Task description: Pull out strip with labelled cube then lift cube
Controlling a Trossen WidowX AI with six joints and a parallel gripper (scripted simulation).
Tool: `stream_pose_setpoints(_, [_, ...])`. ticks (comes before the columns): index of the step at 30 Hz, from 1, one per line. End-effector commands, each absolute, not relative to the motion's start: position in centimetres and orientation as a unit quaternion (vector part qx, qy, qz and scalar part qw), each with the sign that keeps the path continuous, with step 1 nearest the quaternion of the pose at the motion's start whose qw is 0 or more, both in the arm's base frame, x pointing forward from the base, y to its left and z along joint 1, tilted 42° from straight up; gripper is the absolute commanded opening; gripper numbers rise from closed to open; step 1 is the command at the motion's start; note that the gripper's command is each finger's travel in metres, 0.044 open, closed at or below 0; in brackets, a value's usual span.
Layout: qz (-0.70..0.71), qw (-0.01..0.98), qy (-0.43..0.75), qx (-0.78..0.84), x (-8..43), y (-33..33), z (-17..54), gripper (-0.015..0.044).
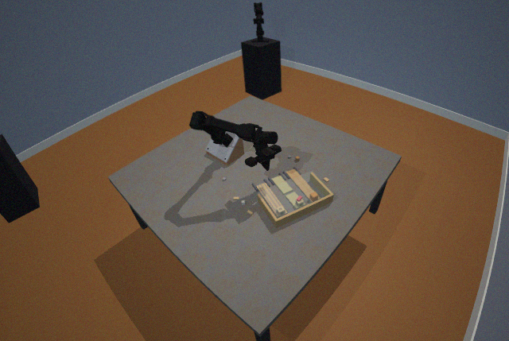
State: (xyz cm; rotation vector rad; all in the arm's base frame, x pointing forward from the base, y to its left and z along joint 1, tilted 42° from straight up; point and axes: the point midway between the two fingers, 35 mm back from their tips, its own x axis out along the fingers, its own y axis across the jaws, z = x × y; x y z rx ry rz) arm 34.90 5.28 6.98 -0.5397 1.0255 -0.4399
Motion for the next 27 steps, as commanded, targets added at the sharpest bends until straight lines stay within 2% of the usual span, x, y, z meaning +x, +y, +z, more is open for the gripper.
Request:
stream_pose_setpoints(1, [-0.311, 0.738, 0.575, -0.169, 35.6, 0.9, 6.6, 0.0000])
stream_pose_setpoints(27, [-0.311, 0.738, 0.575, -0.169, 36.1, -0.7, 5.2, 0.0000])
